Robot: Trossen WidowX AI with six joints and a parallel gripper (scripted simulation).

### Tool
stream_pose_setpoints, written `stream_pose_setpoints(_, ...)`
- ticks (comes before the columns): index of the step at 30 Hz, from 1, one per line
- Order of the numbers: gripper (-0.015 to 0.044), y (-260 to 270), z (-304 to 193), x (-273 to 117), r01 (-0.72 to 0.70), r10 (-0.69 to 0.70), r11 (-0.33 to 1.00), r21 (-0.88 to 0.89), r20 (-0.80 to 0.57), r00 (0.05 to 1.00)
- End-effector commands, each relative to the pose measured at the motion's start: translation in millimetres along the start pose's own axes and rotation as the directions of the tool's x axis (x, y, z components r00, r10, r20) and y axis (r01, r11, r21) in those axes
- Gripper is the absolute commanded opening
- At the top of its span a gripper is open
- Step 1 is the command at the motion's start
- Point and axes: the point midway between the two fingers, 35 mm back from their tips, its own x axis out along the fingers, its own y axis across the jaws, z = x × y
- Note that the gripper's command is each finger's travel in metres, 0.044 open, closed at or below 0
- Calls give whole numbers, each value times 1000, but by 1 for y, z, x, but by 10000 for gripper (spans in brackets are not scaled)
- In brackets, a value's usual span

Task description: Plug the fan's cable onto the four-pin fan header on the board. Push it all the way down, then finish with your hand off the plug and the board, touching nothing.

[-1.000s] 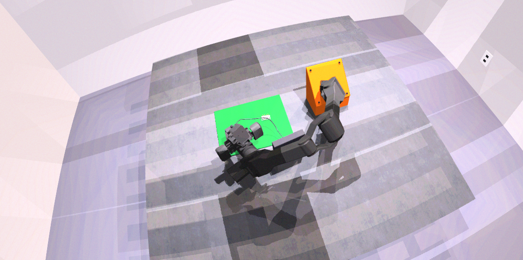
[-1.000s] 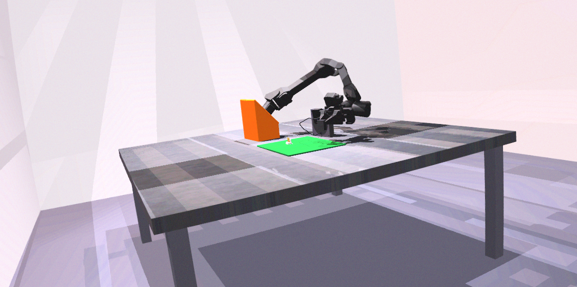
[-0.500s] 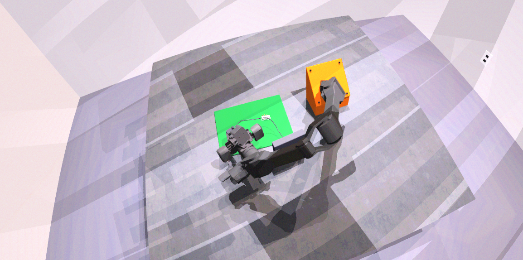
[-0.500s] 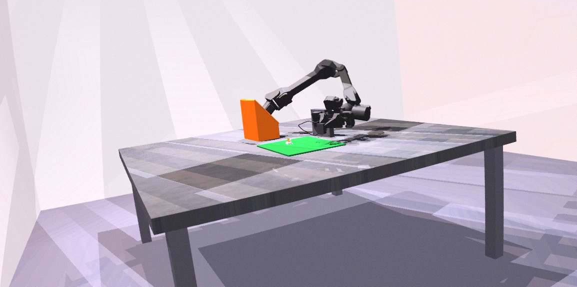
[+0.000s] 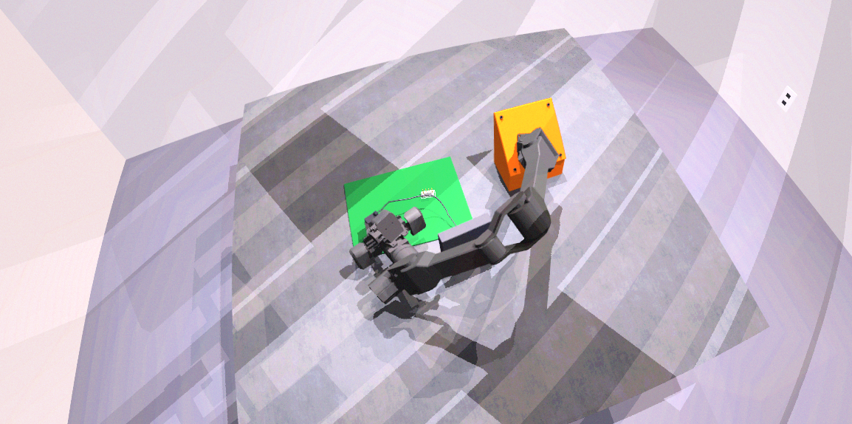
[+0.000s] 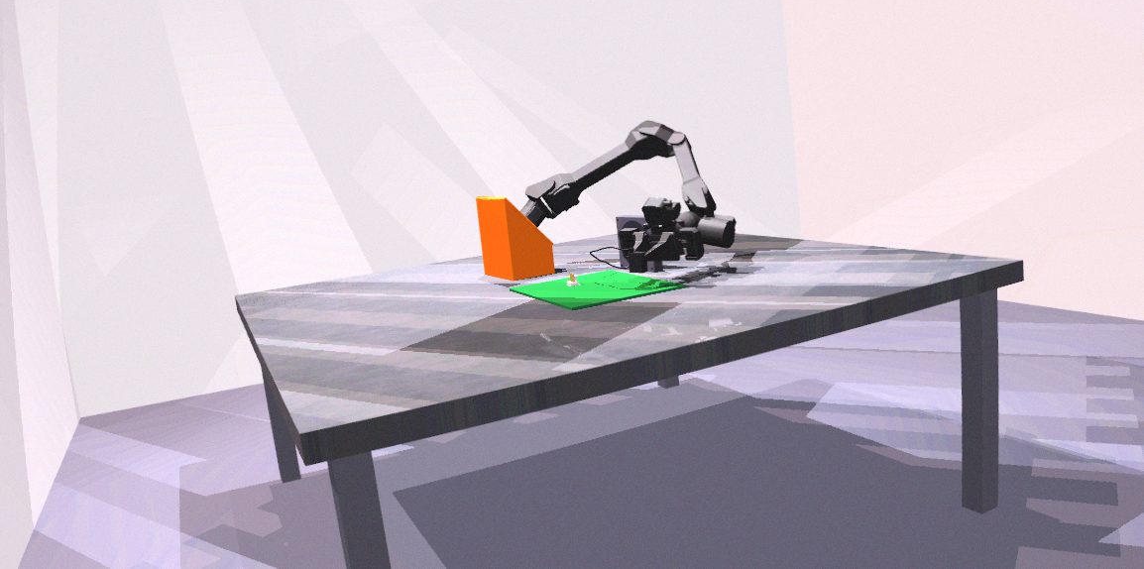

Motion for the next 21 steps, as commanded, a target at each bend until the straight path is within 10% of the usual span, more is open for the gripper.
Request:
stream_pose_setpoints(1, 0, 1, -4, 1, -3, 3, 1000, 6, 6, 1000)
stream_pose_setpoints(21, 0, 1, -23, 5, -3, 3, 1000, 6, 5, 1000)
